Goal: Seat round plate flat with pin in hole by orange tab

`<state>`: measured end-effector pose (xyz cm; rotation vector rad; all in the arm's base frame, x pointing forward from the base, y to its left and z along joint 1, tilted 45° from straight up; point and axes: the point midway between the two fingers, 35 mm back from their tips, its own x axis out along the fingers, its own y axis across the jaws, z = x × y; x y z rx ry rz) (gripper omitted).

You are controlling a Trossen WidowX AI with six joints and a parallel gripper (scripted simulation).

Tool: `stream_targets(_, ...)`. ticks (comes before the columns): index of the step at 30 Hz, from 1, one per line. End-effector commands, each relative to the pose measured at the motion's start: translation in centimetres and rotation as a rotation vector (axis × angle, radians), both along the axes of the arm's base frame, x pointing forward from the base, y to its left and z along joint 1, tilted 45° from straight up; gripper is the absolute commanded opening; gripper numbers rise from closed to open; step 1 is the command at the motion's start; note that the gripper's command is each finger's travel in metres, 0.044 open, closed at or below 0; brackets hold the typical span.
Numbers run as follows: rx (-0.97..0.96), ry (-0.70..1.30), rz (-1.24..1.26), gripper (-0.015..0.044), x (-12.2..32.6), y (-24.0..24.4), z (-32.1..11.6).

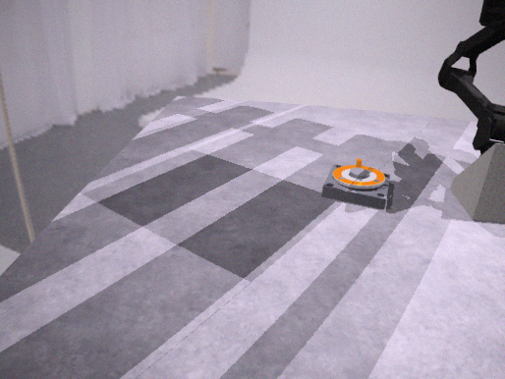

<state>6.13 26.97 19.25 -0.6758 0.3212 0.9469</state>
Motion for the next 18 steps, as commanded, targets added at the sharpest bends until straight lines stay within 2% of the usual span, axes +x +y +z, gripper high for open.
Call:
stream_targets(1,-0.098,0.021,-0.192,0.0000,4.3,-0.4,-1.2)
stream_targets(4,-0.186,0.047,-0.367,0.0000,8.3,-1.6,-2.3)
stream_targets(6,-0.204,0.055,-0.398,0.0000,9.1,-1.9,-2.6)
stream_targets(12,-0.352,0.140,-0.684,0.0000,15.5,-5.4,-4.8)
stream_targets(18,-0.411,0.213,-0.924,0.0000,19.3,-9.5,-6.5)
